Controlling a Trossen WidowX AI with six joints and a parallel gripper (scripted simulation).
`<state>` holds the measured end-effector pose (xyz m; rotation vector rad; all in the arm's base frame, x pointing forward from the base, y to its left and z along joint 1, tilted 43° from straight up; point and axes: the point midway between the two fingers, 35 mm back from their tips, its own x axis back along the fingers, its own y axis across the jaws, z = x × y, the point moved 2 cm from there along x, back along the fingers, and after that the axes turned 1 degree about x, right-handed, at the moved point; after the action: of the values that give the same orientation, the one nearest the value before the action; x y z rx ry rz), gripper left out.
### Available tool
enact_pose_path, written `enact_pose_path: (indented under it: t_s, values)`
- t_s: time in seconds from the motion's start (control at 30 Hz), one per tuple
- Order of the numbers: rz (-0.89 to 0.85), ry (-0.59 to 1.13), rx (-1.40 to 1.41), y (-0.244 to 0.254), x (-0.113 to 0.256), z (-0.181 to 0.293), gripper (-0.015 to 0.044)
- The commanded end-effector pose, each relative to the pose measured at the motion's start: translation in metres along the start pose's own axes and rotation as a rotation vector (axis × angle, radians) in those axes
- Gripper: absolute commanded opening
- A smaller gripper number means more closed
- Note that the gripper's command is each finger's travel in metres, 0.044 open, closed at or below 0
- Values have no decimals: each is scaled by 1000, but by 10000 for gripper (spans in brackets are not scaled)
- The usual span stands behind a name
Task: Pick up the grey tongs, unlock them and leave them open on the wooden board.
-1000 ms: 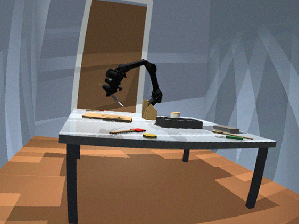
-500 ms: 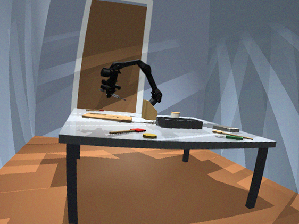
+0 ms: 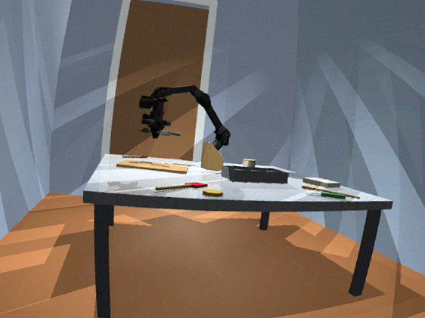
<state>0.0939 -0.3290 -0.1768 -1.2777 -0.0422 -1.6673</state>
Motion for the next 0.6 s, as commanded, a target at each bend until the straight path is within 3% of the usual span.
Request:
enact_pose_path:
  t_s: [0.0,0.57]
  values:
    - [-14,4,6,2,4,-1,-150]
    - [-14,4,6,5,-20,-2,-150]
